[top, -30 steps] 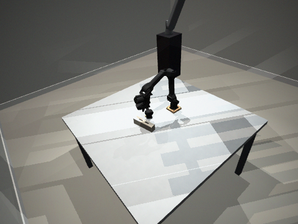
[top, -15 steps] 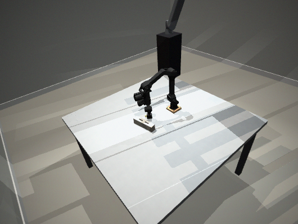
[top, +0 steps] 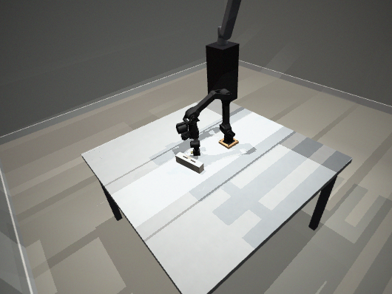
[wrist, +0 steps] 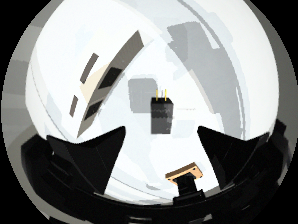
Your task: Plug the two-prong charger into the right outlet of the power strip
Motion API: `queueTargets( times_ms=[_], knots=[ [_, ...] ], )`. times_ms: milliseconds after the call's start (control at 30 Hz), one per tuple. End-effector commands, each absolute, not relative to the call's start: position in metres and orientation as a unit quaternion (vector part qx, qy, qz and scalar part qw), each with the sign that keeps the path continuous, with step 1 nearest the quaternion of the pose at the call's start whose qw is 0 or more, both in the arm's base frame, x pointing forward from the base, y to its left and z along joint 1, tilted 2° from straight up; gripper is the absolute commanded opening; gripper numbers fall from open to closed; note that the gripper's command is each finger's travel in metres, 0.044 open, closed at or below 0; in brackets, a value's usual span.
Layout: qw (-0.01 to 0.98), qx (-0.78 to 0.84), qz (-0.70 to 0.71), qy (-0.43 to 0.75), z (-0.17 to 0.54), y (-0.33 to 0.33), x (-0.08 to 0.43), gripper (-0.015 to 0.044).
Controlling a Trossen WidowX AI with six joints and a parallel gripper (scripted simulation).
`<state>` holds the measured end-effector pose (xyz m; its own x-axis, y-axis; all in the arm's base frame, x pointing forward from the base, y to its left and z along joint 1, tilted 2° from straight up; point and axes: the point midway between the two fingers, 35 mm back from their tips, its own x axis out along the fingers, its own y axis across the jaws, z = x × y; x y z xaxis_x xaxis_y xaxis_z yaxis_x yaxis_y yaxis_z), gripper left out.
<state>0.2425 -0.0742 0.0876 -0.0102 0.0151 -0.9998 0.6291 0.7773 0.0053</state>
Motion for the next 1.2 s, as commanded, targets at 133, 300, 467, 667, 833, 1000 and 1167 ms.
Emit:
queueTargets(
  times_ms=[133,300,467,667,833,1000,1167],
  knots=[
    [0.658,0.243,-0.233,0.674,0.077,-0.074,0.242,0.0440],
    [0.658,0.243,-0.233,0.674,0.068,-0.074,0.243,0.0440],
    [0.658,0.243,-0.233,0.674,0.060,-0.075,0.244,0.0440],
    [0.658,0.243,-0.233,0.674,0.050,-0.075,0.244,0.0440],
    [0.658,0.243,-0.233,0.674,0.042,-0.075,0.244,0.0440],
    [0.658,0.243,-0.233,0.674,0.035,-0.075,0.244,0.0440],
    [0.660,0.241,-0.233,0.672,0.038,-0.076,0.245,0.0388]
  ],
)
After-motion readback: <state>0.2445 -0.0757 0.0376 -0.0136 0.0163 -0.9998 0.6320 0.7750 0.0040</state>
